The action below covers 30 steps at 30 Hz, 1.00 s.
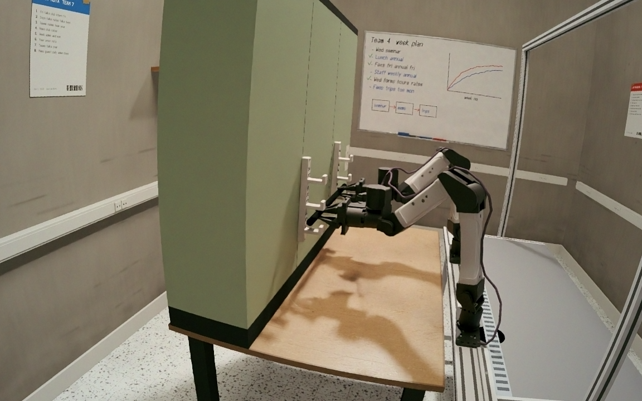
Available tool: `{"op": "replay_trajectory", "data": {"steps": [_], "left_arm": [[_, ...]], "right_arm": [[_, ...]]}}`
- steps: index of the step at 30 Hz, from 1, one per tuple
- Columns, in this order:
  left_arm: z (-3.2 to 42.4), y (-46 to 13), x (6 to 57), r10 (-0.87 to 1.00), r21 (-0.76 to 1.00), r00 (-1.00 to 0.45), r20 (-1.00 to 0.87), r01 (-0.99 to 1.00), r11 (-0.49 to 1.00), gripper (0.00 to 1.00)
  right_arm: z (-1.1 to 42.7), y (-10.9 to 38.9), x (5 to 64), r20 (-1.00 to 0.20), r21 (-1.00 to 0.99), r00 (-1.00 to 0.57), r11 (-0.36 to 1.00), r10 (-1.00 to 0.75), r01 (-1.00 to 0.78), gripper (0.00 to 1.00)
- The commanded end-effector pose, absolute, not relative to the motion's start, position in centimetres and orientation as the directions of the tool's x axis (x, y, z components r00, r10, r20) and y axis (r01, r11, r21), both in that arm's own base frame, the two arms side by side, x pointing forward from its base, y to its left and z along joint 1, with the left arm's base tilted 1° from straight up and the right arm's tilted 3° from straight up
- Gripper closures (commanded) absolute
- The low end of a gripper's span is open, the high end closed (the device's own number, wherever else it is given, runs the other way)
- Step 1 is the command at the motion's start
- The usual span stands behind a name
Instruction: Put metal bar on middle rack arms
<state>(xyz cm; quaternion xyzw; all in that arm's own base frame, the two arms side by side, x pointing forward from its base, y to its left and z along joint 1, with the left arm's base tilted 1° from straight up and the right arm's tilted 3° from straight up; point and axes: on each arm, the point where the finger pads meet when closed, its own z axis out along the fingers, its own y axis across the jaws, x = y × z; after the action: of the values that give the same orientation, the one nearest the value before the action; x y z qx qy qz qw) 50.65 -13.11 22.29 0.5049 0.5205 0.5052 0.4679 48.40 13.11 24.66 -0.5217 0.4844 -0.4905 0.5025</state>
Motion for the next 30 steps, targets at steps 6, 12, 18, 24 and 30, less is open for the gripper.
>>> {"op": "replay_trajectory", "data": {"steps": [6, 12, 18, 24, 30], "left_arm": [[25.0, -13.2, 50.8, 0.998, 1.000, -0.054, 0.019, 0.007, -0.019, 1.00], [25.1, -13.2, 50.8, 0.998, 1.000, -0.054, 0.019, 0.007, -0.019, 1.00], [25.1, -13.2, 50.6, 0.998, 1.000, -0.054, 0.019, 0.007, -0.019, 1.00], [25.2, -13.2, 50.1, 0.998, 1.000, -0.054, 0.019, 0.007, -0.019, 1.00], [25.2, -13.3, 49.6, 0.998, 1.000, -0.054, 0.019, 0.007, -0.019, 1.00]], "right_arm": [[27.1, 13.1, 48.3, 0.015, -0.999, 0.050, -0.014, -0.999, 0.033, 1.00], [27.1, 13.1, 48.3, 0.015, -0.999, 0.050, -0.014, -0.999, 0.033, 1.00], [27.2, 13.1, 48.2, 0.015, -0.999, 0.050, -0.014, -0.999, 0.033, 1.00], [27.1, 13.1, 47.7, 0.015, -0.999, 0.050, -0.014, -0.999, 0.033, 1.00], [27.1, 13.0, 47.1, 0.015, -0.999, 0.050, -0.014, -0.999, 0.033, 1.00]]}}
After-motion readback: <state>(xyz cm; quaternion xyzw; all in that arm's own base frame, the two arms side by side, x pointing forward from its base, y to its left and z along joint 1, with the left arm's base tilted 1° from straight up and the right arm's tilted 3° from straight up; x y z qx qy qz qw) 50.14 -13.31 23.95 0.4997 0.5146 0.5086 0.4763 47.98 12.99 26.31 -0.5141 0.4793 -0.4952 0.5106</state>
